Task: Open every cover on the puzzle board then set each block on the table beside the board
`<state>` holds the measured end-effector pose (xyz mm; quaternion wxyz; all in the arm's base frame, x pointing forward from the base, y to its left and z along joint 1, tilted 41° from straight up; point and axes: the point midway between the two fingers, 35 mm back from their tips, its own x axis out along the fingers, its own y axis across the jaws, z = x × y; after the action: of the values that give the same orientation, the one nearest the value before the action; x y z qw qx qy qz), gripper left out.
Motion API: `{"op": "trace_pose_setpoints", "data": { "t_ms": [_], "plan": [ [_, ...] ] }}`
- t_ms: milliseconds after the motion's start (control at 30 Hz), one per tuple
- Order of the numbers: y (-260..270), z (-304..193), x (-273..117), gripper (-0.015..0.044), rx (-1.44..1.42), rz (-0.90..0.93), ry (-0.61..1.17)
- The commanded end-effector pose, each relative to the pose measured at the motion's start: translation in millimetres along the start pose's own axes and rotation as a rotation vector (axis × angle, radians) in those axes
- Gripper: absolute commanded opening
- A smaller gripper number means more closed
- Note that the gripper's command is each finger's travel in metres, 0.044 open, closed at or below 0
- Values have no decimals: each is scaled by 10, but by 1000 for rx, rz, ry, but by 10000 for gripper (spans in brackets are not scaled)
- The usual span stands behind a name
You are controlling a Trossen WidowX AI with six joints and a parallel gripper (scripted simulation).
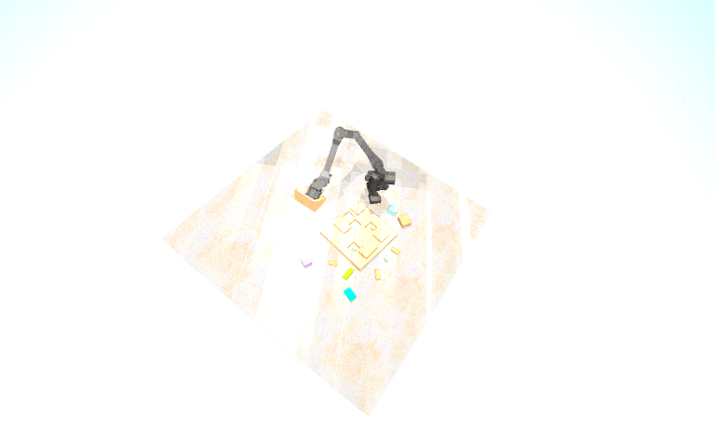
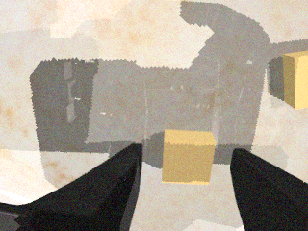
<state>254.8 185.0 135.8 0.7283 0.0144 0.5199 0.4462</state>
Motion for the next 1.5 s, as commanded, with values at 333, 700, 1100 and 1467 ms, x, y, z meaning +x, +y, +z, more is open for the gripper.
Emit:
{"op": "trace_pose_setpoints", "data": {
  "t_ms": [333, 700, 1100, 1467],
  "plan": [
    [-16, 11, -142, 440, -1, -3, 3],
    [-29, 8, -489, 440, 2, -6, 7],
    [-17, -13, -757, 414, 8, -6, 7],
    [-535, -5, -750, 125, 245, -27, 13]
  ]
}}
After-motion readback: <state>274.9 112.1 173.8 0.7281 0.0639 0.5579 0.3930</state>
